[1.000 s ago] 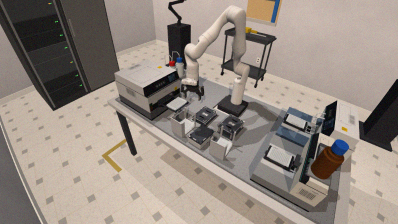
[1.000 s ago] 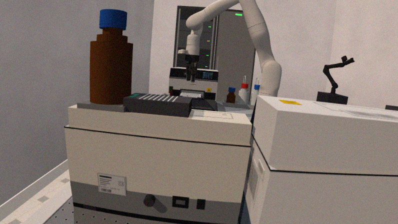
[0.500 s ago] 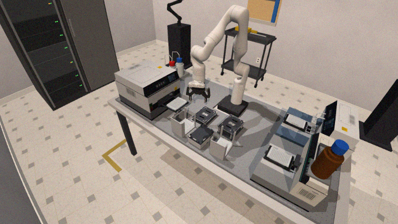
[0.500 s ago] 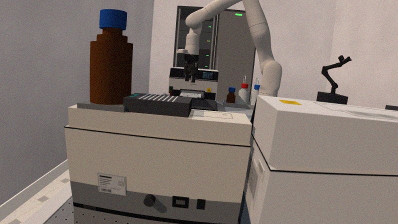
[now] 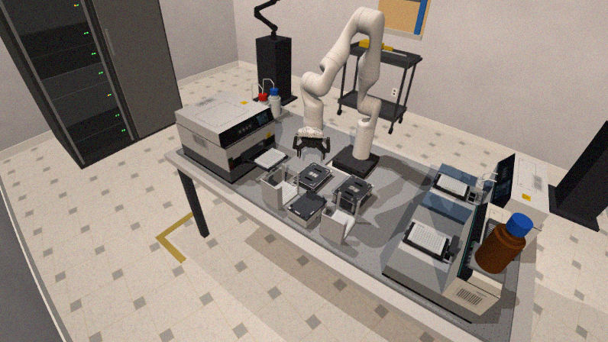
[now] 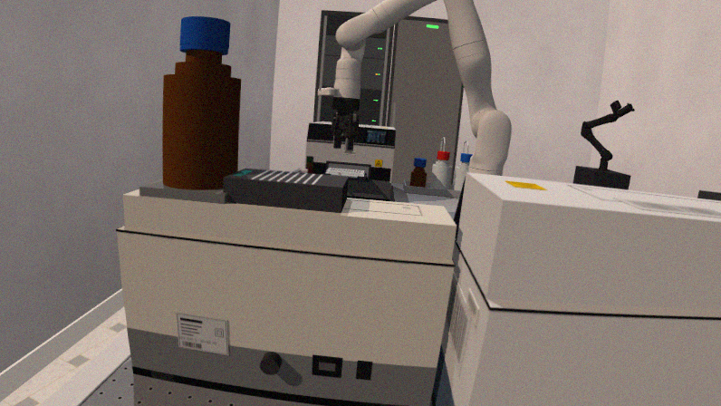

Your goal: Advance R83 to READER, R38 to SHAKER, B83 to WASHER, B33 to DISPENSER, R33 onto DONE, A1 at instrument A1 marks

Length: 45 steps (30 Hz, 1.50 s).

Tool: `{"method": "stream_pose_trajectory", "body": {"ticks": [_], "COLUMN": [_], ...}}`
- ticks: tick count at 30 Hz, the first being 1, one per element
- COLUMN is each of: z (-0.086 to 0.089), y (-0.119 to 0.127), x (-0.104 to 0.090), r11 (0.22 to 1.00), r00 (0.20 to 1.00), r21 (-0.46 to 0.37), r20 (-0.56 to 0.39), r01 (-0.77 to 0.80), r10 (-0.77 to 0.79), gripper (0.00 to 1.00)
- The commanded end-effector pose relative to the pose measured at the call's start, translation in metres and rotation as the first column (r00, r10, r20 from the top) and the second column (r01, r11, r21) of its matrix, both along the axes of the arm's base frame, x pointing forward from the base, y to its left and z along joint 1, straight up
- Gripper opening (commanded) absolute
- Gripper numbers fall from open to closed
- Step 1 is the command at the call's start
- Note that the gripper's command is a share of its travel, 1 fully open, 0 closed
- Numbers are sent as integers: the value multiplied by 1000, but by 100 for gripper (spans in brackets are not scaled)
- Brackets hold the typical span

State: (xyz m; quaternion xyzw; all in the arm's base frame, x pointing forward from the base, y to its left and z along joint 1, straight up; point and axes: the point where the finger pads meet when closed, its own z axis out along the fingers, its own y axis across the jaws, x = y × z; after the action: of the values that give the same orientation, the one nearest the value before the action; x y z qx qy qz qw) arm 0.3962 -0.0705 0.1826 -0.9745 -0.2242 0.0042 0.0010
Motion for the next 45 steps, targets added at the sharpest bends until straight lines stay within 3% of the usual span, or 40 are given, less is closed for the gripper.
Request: {"method": "stream_pose_trajectory", "body": {"ticks": [1,3,20,23,40,43,45], "z": [1,1,1,2,1,1,1], "y": [13,20,68,78,126,136,142], "x": [1,2,2,3,2,1,1], "r11": [998,990,992,965,969,926,926], "r00": [998,990,992,965,969,926,926], "r21": [-4,-4,-3,-3,-1,-1,-1], "r20": [6,7,7,7,-1,-2,-2], "r01": [-63,-143,-128,-262,-247,-377,-378], "r10": [63,143,128,262,247,377,378], "gripper": [100,100,100,100,100,100,100]}}
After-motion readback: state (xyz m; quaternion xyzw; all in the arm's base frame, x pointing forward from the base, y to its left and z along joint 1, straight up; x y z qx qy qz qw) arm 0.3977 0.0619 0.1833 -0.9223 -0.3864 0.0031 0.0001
